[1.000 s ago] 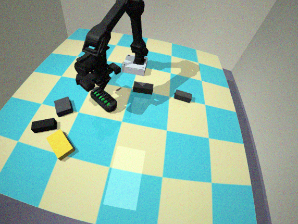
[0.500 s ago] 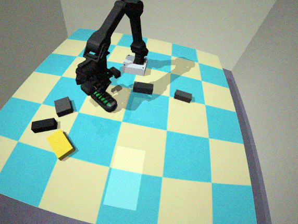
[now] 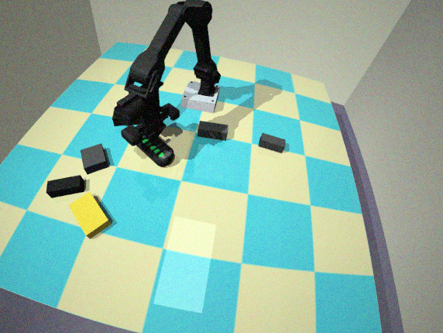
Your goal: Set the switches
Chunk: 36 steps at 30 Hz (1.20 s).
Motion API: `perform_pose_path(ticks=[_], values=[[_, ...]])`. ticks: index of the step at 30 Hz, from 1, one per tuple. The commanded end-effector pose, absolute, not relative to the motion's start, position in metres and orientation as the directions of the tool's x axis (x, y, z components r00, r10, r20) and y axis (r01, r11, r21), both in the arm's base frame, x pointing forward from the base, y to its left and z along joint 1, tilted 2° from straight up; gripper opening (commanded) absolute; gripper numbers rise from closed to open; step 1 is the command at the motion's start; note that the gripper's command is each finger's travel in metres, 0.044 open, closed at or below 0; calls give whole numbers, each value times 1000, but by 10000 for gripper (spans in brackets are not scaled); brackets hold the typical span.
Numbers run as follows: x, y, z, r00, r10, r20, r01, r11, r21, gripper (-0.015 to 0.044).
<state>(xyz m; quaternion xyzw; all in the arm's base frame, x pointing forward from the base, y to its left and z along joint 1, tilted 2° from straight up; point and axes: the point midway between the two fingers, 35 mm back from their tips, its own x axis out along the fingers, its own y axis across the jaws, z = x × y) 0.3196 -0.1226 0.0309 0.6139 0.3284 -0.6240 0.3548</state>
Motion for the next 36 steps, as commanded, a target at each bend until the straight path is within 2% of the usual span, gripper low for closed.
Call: perform_pose_path(ticks=[1,9,15,21,36], values=[[320,-123,30,6,-40,-999,846,-533,27,0],[320,-121,75,7,-40,-999,846,-533,27,0],[321,-121,75,7,-40,-999,846,-533,27,0],[347,-114,74,9,-39,-999,846,-533,28,0],[348,-115,54,9,-39,-999,846,-533,28,0]])
